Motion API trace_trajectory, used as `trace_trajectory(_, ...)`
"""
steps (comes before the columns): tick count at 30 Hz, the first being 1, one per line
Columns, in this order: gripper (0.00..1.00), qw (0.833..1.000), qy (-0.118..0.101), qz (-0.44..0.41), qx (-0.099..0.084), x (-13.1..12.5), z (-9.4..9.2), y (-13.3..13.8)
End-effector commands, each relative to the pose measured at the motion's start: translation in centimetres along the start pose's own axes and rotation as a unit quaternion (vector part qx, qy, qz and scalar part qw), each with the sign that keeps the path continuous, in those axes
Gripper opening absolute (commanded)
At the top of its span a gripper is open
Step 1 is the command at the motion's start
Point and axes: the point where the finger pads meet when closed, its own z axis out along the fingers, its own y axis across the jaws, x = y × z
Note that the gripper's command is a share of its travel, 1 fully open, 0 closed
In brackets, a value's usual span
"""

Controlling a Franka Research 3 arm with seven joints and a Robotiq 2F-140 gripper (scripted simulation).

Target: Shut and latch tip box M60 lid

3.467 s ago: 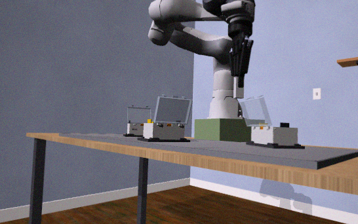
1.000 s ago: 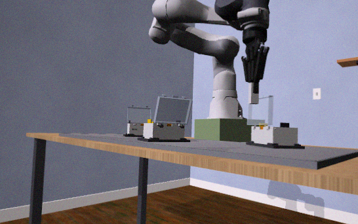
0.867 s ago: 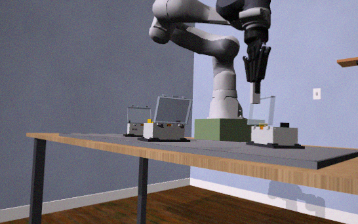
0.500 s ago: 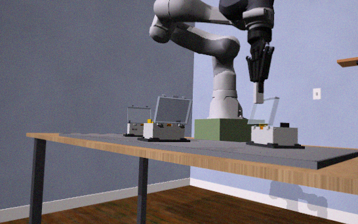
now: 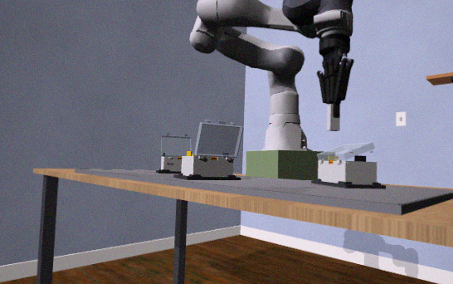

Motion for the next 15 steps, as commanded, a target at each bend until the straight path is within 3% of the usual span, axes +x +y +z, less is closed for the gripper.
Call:
trace_trajectory(1,0.00,1.000,-0.001,0.010,0.000,-0.67,-0.13,0.04)
trace_trajectory(15,0.00,1.000,-0.001,0.010,0.000,-1.18,-0.20,0.03)
